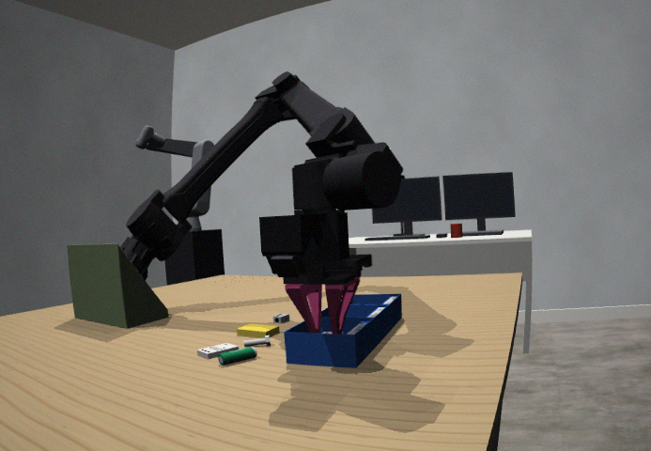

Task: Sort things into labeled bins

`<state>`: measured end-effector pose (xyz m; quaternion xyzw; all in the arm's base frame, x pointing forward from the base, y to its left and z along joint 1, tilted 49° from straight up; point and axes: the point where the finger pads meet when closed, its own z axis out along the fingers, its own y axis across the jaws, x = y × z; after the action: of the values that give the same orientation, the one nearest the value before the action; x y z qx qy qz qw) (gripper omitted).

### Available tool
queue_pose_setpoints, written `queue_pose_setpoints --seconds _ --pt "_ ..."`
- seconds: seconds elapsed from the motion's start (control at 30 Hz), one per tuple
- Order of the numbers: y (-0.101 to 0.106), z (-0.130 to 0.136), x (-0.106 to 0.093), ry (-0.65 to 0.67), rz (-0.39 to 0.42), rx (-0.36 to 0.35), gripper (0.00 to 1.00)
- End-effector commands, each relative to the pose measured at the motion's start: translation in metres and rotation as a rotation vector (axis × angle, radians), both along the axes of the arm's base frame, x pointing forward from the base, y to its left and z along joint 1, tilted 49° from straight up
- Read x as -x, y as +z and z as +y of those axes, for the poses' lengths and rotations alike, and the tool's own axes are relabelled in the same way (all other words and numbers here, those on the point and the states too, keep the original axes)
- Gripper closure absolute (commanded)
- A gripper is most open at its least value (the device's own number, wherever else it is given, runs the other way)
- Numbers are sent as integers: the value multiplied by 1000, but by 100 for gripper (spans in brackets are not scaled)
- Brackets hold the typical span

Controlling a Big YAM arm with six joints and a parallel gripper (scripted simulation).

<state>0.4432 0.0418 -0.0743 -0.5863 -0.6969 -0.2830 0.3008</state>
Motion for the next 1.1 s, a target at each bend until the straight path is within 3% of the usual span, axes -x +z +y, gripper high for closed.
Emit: queue_pose_setpoints --seconds 0.0,0.07,0.1,0.37,0.4,0.97,1.07 --pt "-7 -11 -2 -17 -13 4 79" --pt "-7 -11 -2 -17 -13 4 79" --pt "-4 -13 -12 -17 -34 9 79" --pt "-4 -10 -9 -15 -26 7 79" --pt "-5 -10 -9 -15 -26 7 69" --pt "-6 -9 -6 -14 -20 6 69" --pt "6 -21 -17 -22 -37 9 69"
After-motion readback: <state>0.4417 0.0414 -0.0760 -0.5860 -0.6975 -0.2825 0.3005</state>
